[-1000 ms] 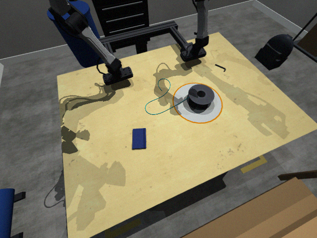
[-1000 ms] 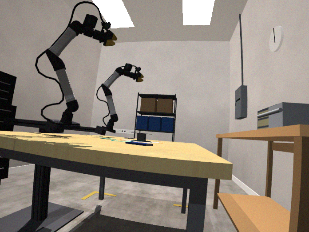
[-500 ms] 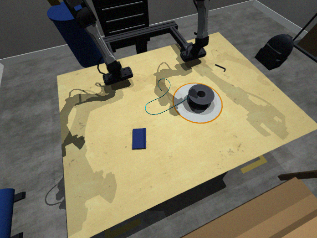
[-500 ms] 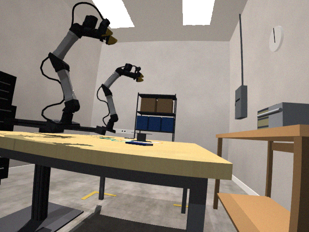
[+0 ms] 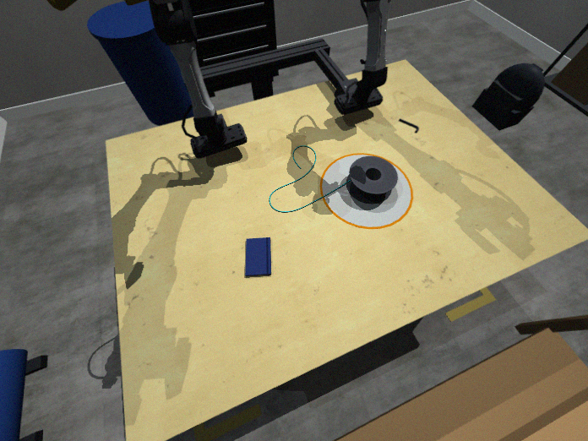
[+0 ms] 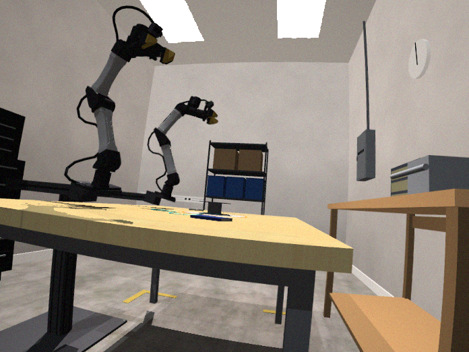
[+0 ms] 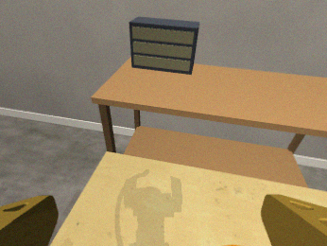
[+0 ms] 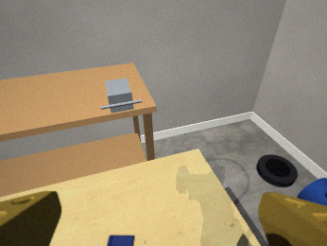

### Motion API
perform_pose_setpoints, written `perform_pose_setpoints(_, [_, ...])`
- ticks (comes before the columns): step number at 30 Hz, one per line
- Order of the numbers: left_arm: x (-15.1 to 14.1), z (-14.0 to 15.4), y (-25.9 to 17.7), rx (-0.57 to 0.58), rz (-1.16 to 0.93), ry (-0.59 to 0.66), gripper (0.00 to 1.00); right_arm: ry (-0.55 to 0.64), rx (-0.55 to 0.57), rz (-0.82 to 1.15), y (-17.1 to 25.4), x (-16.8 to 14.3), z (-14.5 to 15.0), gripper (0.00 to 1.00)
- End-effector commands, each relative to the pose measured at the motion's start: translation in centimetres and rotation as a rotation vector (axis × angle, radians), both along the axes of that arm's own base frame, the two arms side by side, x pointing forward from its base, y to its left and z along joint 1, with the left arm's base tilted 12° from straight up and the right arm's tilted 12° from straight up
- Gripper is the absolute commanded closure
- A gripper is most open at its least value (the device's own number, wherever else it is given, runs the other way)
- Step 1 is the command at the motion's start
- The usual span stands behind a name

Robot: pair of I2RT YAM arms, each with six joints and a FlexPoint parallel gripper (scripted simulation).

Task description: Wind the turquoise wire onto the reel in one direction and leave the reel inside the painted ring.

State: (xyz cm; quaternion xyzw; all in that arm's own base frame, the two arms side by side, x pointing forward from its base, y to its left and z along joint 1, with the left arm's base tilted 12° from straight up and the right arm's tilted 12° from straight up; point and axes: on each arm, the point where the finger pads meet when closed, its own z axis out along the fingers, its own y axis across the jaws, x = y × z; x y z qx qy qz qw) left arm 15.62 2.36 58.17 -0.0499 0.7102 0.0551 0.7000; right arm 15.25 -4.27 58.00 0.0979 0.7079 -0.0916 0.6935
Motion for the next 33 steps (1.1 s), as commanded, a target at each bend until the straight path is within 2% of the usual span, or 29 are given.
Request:
perform_pose_setpoints(1, [-0.5,0.4,-0.6,-0.007,-0.032,-0.015,0.00,-0.018,-0.013,-0.103,-1.3,-1.0,0.6,0.00])
perform_pose_setpoints(9, [-0.4,0.4,-0.9,-0.007,-0.056,-0.015,0.00,-0.017,-0.015,-0.349,-4.6,-2.8,0.6,0.00])
perform_pose_setpoints(11, [-0.4,0.4,-0.9,-0.007,-0.056,-0.015,0.00,-0.017,-0.015,-0.349,-4.6,-2.8,0.6,0.00])
perform_pose_setpoints(26, [-0.4,0.4,-1.6,-0.007,-0.096,-0.015,0.00,-0.014,-0.018,-0.750,-8.7,-7.3,0.6,0.00])
perform_pose_setpoints(33, [-0.4,0.4,-1.7,-0.007,-0.107,-0.015,0.00,-0.013,-0.019,-0.861,-9.5,-8.7,0.6,0.00])
